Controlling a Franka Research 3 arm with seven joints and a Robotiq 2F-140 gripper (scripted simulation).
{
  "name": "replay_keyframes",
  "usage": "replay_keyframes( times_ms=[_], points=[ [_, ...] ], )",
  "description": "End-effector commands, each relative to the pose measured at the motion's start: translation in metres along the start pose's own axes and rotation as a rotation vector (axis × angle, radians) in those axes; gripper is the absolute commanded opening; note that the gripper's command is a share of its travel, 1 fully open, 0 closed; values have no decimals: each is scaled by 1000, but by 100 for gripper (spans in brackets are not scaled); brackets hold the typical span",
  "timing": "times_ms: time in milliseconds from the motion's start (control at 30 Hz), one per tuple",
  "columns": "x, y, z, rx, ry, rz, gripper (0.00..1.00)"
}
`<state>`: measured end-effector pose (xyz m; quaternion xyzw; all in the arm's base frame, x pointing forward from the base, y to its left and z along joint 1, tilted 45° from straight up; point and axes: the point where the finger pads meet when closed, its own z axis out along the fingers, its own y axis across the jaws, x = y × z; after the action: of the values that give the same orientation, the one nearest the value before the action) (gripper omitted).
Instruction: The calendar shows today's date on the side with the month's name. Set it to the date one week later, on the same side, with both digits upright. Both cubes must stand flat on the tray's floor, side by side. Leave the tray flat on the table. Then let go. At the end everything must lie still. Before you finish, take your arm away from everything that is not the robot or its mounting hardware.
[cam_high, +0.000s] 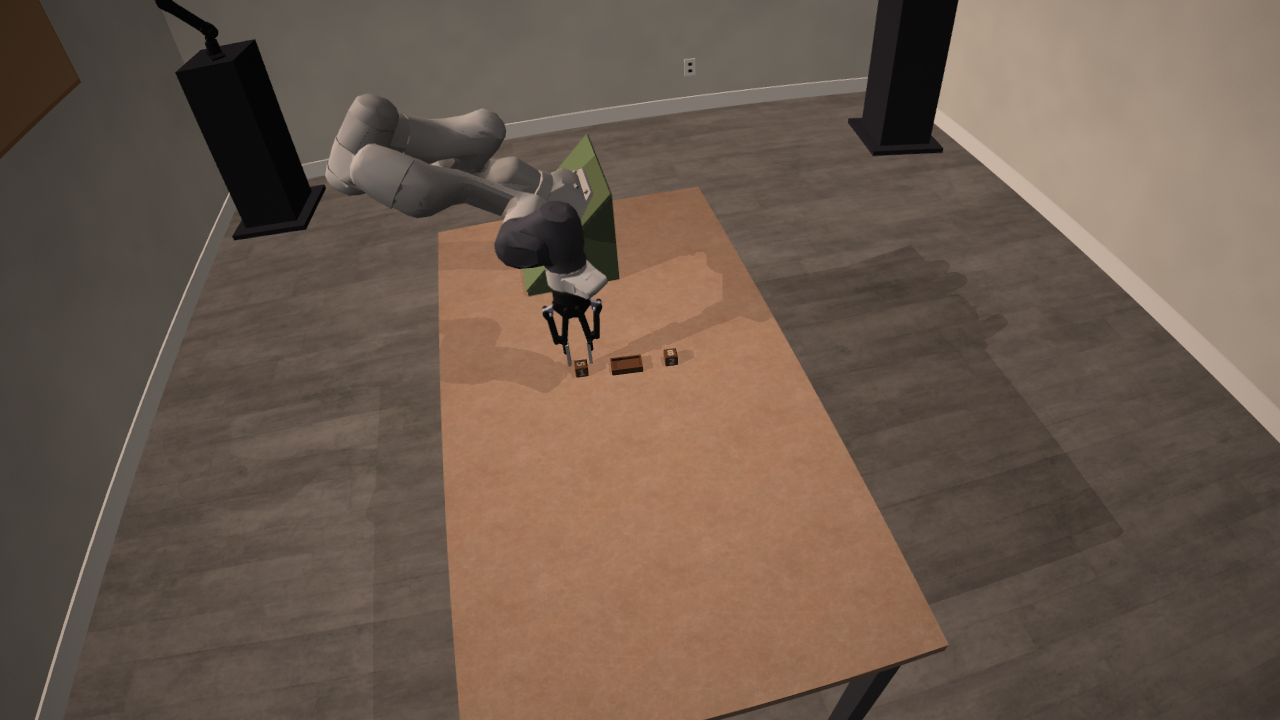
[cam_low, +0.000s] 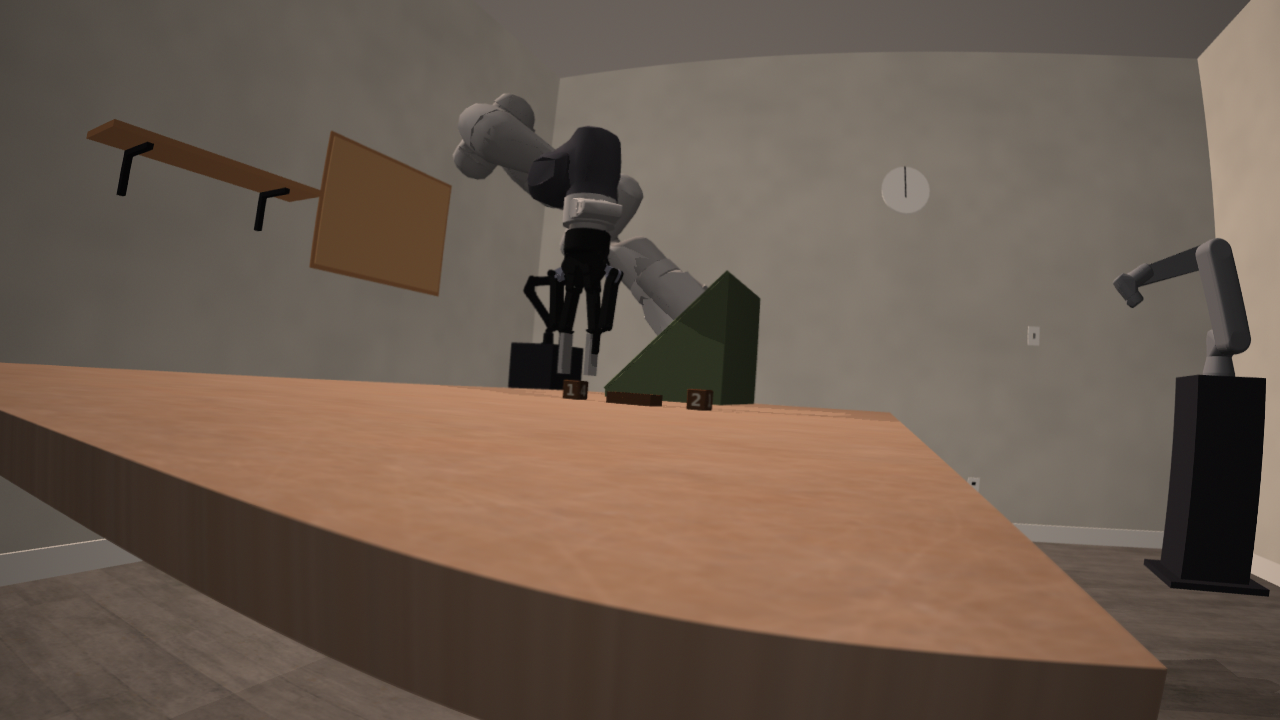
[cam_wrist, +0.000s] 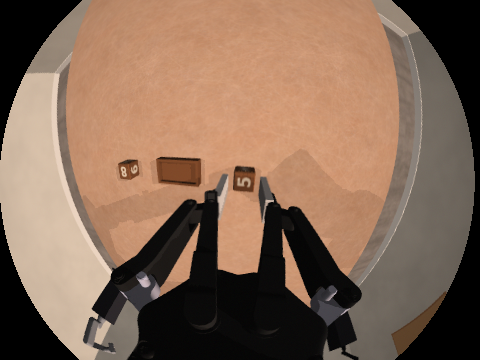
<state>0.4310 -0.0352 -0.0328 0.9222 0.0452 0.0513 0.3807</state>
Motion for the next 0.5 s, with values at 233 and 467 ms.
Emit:
replay_keyframes(
  times_ms=[233,467],
  points=[
    [1,0,5,1,1,7,28],
    [1,0,17,1,1,7,28]
  ],
)
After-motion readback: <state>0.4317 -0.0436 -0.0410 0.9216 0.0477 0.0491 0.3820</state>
